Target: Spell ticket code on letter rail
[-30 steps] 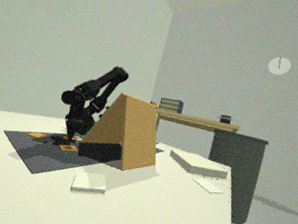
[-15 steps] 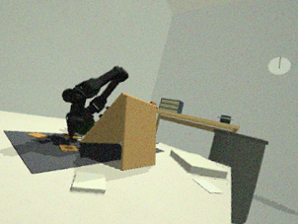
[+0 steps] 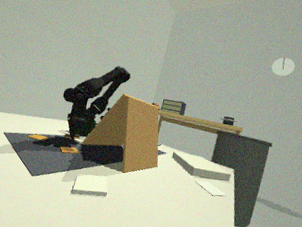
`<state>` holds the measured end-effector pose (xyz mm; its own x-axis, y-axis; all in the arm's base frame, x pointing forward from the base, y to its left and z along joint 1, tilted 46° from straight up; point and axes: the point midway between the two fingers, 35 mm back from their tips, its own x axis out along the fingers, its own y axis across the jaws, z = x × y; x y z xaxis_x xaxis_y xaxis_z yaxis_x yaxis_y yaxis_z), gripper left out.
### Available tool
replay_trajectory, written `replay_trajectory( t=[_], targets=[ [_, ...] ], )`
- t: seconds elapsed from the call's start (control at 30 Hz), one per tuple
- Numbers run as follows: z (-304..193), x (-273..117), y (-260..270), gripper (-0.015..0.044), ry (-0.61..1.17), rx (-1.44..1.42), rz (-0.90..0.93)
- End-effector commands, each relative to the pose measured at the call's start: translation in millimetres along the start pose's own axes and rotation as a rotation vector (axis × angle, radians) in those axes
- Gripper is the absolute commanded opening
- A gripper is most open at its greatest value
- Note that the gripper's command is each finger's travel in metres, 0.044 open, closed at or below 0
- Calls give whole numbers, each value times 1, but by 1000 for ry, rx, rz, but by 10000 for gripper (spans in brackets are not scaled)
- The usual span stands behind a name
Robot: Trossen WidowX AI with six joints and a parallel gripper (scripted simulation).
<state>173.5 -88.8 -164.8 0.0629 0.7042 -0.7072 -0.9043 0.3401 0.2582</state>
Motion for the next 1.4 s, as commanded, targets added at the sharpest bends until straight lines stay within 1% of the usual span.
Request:
replay_trajectory(
  t=[0.0, 0.3, 0.63, 1.0, 1.37],
  targets=[
    [-1, -3, -8, 0, -6, 61, -44],
    [-7, -18, -38, 0, -55, 318, -205],
    [-11, -40, -68, 0, -163, 586, -361],
    [-13, -71, -96, 0, -337, 855, -489],
    [-14, -107, -117, 0, -556, 1090, -561]
  ],
)
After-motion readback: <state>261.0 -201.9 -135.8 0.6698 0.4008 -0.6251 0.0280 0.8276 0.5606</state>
